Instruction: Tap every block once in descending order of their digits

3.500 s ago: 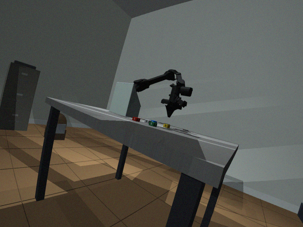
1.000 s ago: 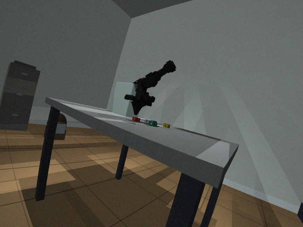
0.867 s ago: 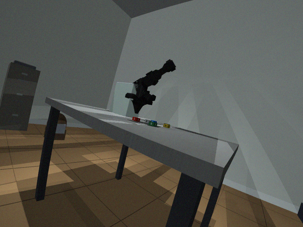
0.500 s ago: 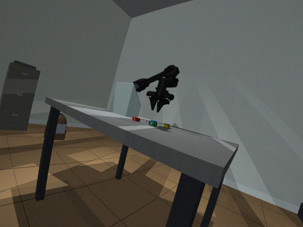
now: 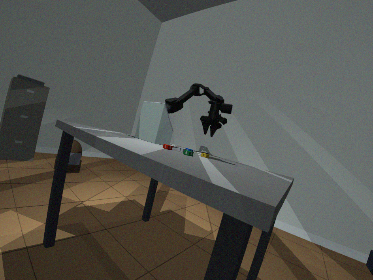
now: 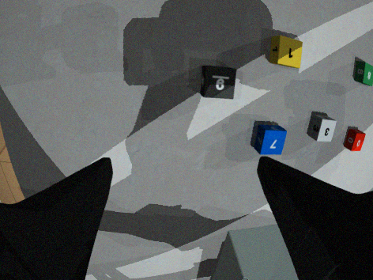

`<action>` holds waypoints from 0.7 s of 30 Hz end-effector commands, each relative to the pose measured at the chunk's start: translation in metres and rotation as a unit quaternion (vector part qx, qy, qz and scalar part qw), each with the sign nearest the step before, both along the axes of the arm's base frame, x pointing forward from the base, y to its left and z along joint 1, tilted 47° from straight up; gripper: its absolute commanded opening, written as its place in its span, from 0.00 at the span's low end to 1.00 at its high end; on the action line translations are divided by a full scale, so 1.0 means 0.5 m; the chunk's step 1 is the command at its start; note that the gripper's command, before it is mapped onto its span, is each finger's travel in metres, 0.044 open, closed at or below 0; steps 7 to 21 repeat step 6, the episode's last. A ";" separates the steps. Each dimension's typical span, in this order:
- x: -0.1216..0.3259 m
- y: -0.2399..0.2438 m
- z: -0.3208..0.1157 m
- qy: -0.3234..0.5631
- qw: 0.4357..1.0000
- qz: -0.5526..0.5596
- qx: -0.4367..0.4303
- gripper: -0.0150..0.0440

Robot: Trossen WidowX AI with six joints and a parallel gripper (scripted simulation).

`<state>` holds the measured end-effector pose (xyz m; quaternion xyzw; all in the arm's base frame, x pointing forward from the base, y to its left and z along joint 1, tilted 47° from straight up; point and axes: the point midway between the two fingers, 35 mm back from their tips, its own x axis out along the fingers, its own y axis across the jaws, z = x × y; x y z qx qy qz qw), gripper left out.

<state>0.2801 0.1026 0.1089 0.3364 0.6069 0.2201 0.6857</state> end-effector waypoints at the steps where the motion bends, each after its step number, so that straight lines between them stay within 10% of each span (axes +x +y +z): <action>1: -0.021 0.022 0.031 0.009 1.000 -0.003 0.008 0.93; 21: -0.021 0.022 0.031 0.009 1.000 -0.003 0.008 0.93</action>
